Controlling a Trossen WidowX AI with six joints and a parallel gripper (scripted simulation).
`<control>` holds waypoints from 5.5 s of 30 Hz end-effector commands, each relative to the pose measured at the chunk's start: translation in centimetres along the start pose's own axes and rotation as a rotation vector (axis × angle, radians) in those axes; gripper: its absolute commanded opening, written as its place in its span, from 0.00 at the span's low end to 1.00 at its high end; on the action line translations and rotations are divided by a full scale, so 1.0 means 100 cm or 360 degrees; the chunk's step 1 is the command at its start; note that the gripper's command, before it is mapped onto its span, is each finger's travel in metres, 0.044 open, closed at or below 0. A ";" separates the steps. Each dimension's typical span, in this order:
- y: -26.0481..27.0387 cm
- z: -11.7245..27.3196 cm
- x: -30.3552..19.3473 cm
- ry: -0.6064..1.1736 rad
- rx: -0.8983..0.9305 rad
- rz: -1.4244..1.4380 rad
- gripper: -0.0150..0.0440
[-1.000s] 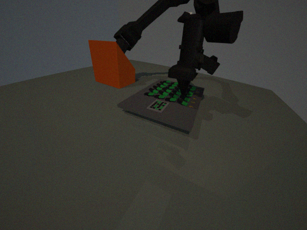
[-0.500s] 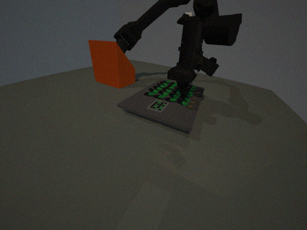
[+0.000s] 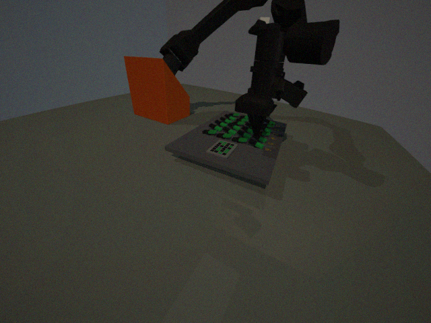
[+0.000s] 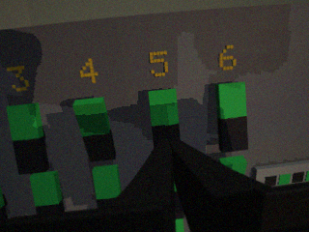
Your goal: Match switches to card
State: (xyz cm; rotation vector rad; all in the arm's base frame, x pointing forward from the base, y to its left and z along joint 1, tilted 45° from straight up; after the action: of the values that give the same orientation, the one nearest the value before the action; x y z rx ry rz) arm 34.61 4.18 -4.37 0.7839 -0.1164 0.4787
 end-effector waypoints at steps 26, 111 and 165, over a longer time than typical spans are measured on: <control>0.000 -0.004 0.000 -0.0005 0.0004 -0.0007 0.25; 0.082 0.001 -0.038 0.0079 0.0033 -0.0012 0.25; 0.081 0.061 -0.038 0.0041 0.0017 -0.0013 0.25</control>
State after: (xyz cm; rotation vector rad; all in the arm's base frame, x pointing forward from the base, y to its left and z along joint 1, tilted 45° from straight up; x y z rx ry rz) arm 28.12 4.28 3.06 0.7887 -0.0875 0.4743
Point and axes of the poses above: the point midway between the two fingers, 35 mm back from their tips, its own z axis back along the fingers, its own y axis across the jaws, x = y × z, the point moved 4 cm from there along z, back along the fingers, and after that the axes turned 15 degrees about z, right-handed, at the moved point
